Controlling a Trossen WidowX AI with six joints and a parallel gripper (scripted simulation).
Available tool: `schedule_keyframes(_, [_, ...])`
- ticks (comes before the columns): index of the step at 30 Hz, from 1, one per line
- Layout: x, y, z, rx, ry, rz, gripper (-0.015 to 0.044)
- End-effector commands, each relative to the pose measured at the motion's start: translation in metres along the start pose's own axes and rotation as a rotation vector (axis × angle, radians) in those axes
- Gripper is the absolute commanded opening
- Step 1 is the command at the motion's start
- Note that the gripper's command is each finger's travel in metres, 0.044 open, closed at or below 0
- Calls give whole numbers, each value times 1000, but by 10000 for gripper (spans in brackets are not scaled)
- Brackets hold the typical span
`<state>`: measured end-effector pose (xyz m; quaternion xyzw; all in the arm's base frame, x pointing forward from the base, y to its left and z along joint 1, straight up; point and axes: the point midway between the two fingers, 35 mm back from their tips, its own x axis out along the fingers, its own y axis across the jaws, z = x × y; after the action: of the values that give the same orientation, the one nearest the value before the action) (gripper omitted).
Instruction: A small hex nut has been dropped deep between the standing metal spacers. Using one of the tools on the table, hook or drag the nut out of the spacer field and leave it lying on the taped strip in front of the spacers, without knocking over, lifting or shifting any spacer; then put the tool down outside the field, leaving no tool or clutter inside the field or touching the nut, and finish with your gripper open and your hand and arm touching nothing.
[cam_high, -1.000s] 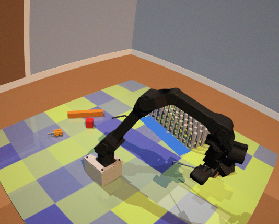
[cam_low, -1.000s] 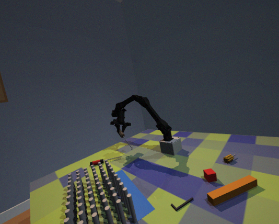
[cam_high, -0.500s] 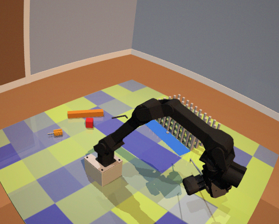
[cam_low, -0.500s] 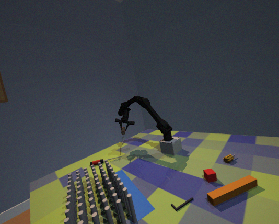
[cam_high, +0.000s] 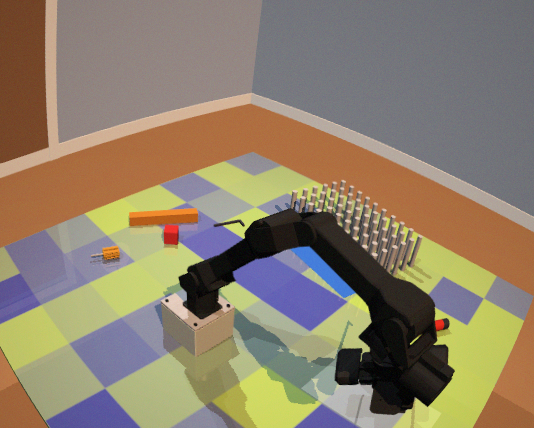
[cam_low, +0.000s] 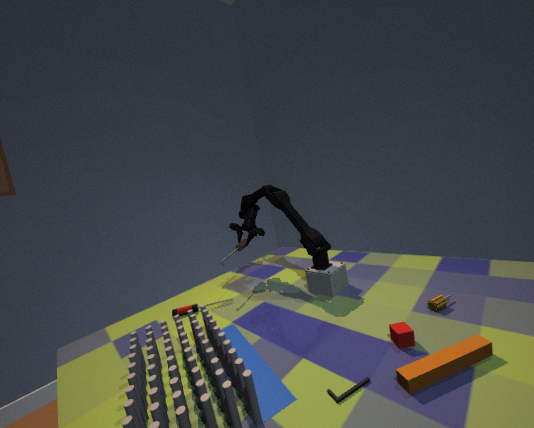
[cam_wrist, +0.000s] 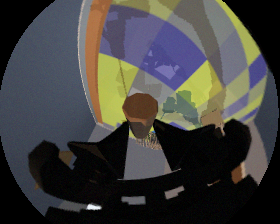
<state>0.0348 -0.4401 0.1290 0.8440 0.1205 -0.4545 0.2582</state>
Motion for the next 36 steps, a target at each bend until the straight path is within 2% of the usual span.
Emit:
schedule_keyframes(1, [-12,-1,11,104,16,40,0])
schedule_keyframes(36, [9,-7,34,145,22,52,0])
